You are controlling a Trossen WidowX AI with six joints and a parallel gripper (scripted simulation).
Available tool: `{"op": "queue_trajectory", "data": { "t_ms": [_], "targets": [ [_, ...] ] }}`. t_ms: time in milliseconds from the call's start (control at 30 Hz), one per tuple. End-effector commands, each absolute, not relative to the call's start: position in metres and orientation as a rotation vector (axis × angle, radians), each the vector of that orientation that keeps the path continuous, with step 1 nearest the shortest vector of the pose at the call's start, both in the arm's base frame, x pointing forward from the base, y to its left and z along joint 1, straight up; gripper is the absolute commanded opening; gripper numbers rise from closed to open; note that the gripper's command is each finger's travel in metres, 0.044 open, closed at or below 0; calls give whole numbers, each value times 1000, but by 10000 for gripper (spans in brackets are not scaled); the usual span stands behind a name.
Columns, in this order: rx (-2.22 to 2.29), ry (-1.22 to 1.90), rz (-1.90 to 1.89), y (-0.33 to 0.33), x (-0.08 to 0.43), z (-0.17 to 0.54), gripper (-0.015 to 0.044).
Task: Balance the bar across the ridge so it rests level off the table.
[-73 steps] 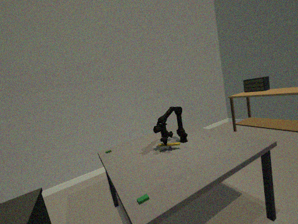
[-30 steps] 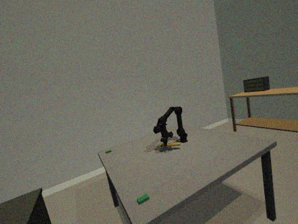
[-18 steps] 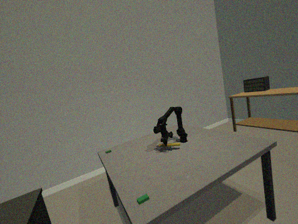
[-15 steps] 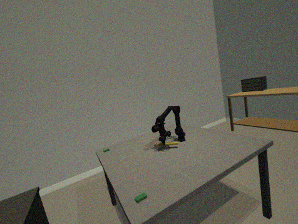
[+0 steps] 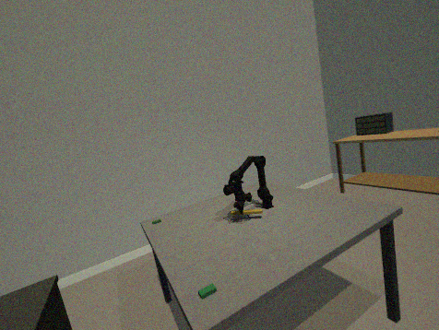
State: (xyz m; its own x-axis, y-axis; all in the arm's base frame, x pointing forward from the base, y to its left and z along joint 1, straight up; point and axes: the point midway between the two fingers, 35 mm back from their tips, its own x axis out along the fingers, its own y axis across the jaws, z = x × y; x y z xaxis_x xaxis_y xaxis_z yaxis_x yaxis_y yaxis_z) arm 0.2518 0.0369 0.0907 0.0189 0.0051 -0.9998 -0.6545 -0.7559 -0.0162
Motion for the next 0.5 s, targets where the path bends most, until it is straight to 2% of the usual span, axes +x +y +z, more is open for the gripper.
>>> {"op": "queue_trajectory", "data": {
  "t_ms": [0, 467],
  "targets": [
    [-1819, 664, 1785, 37, 252, 90, 0],
    [-1819, 664, 1785, 37, 252, 89, 0]
  ]
}}
